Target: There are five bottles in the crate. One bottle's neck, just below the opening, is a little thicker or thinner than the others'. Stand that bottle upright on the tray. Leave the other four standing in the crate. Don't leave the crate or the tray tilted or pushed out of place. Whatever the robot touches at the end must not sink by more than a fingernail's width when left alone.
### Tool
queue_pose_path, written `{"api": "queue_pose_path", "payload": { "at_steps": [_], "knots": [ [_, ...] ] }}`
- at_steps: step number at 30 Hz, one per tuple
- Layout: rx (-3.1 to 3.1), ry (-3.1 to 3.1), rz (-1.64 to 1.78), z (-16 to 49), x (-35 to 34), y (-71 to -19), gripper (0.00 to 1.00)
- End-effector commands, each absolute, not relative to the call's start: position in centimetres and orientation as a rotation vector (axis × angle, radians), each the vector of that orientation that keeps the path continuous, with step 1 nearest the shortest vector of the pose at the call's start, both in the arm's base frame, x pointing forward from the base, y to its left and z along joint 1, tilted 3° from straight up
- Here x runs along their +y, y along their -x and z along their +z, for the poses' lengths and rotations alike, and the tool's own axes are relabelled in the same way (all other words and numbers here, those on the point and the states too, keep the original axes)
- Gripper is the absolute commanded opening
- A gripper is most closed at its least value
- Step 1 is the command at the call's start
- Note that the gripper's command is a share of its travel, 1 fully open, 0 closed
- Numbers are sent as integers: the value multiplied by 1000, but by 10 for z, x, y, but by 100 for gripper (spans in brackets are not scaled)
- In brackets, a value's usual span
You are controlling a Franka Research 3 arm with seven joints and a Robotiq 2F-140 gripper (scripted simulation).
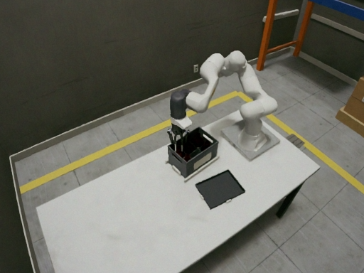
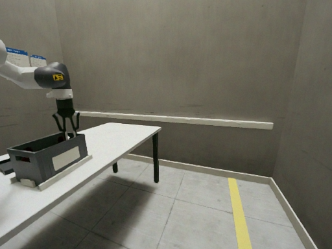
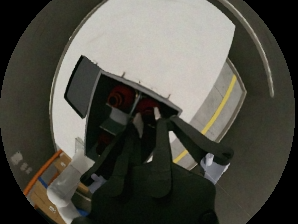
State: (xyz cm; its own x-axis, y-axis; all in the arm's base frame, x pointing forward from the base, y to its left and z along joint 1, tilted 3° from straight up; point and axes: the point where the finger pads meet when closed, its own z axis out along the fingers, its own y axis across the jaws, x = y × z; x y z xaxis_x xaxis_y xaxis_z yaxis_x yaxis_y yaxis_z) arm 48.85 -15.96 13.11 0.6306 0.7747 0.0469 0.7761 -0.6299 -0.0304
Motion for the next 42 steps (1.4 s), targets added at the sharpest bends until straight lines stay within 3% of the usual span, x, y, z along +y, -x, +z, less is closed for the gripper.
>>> {"api": "queue_pose_path", "payload": {
  "at_steps": [1, 40, 41, 42],
  "knots": [
    [-1327, 2797, -42, 130, -160, -488, 10],
    [-1327, 2797, -42, 130, -160, -488, 10],
    [-1327, 2797, -42, 130, -160, -488, 44],
    [-1327, 2797, -42, 130, -160, -488, 44]
  ]
}}
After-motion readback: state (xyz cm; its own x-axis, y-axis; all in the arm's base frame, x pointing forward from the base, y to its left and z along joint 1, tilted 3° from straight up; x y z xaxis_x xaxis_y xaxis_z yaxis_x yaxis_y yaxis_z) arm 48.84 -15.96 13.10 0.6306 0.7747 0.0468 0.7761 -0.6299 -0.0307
